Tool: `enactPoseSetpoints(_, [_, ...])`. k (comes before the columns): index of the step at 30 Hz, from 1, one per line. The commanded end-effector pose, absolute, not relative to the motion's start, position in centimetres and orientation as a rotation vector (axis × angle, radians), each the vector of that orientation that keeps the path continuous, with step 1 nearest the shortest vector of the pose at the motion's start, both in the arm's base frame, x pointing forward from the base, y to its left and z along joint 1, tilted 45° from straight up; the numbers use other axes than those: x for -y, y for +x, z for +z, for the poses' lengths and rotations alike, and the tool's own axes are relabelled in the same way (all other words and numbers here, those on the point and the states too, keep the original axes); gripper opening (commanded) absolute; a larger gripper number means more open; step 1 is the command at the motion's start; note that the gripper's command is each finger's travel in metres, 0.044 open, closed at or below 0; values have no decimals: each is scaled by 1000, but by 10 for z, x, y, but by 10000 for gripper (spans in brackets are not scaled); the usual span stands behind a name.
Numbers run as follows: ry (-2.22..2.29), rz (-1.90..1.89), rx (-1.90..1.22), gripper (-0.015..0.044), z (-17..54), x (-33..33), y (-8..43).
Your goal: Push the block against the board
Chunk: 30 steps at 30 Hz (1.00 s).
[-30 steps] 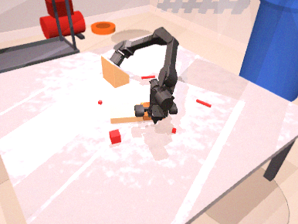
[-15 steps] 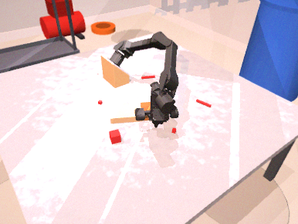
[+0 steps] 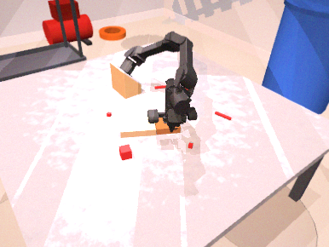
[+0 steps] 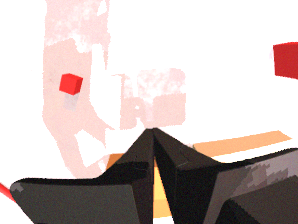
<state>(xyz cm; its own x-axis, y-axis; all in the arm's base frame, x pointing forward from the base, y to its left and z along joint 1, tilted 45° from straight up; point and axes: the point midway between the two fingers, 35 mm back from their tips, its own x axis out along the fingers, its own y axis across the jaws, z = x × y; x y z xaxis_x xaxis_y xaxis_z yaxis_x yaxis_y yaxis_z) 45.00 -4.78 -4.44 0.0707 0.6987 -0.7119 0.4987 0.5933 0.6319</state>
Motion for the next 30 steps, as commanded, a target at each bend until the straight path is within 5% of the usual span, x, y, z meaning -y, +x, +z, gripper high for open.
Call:
enactPoseSetpoints(1, [1038,198,-1584,0,-35,41,438])
enactPoseSetpoints(19, [1031,206,-1599,0,13,-23,293])
enactPoseSetpoints(30, [1032,208,-1599,0,-19,-59,289])
